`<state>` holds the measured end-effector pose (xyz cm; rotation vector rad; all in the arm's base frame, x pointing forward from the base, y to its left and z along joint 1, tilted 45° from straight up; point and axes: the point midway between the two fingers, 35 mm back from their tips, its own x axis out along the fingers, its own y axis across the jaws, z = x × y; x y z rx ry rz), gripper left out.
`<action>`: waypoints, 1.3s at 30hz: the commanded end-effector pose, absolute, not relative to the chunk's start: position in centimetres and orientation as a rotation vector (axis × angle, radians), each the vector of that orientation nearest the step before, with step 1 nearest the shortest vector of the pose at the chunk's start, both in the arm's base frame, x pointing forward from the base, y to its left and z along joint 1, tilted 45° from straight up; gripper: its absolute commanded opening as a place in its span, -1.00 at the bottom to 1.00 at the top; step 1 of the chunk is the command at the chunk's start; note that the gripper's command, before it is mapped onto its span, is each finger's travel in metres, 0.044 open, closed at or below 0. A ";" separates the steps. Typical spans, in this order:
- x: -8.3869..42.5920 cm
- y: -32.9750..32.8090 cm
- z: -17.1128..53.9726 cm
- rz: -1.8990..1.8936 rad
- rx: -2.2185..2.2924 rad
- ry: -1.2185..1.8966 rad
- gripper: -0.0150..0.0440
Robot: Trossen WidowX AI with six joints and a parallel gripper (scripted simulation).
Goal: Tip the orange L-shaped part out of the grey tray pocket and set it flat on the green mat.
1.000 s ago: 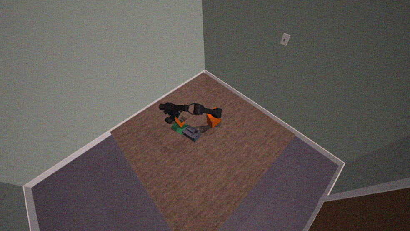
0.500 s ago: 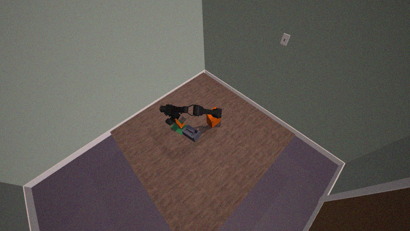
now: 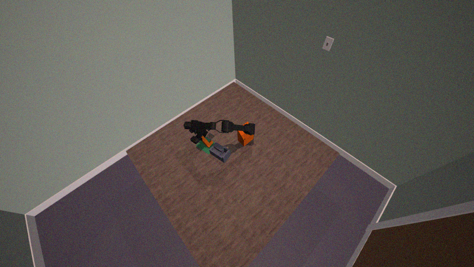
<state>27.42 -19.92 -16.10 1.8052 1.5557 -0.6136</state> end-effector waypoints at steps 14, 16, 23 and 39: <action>27.4 -19.8 -16.1 -0.614 1.806 1.557 -0.31; 27.4 -19.8 -16.1 -0.614 1.806 1.557 -0.14; 27.3 -20.5 -15.6 -0.615 1.807 1.557 0.49; 26.0 -25.5 -10.4 -0.627 1.821 1.534 0.86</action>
